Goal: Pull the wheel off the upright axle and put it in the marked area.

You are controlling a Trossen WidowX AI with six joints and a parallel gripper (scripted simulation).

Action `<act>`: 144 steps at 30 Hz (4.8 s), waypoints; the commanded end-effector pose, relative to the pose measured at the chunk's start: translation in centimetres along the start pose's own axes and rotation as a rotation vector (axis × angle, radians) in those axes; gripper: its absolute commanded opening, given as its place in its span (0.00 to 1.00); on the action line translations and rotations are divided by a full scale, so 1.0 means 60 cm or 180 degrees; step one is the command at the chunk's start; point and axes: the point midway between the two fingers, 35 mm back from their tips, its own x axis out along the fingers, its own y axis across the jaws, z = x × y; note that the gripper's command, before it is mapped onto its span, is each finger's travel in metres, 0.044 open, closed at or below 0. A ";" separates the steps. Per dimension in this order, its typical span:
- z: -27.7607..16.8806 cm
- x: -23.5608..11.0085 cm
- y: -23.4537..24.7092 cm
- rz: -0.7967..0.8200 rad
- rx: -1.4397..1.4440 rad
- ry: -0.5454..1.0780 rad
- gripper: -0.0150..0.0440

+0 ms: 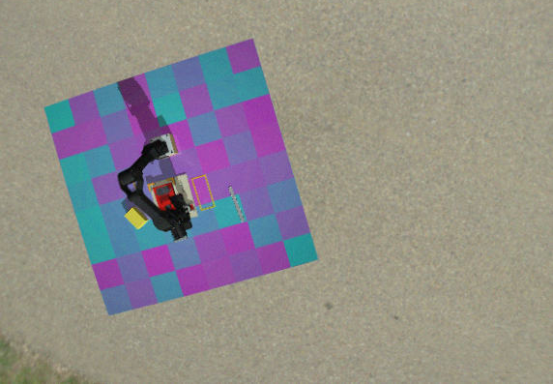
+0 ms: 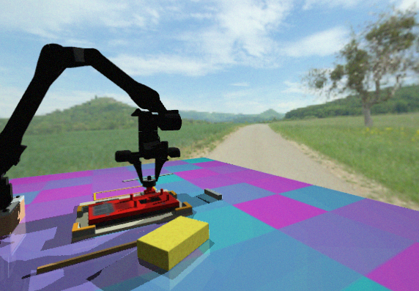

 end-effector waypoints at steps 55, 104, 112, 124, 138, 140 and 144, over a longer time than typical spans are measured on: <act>0.000 -0.045 0.001 0.0032 -0.0001 0.0005 0.25; -0.071 -0.100 -0.041 -0.0001 -0.0012 0.0012 0.25; -0.117 -0.104 -0.067 0.0009 -0.0014 0.0025 0.25; -0.162 -0.106 -0.099 0.0012 -0.0003 0.0035 0.25; -0.164 -0.049 -0.096 0.0013 -0.0003 0.0035 0.25; -0.164 -0.029 -0.095 0.0013 -0.0003 0.0035 0.25; -0.165 0.012 -0.095 0.0013 -0.0003 0.0035 0.25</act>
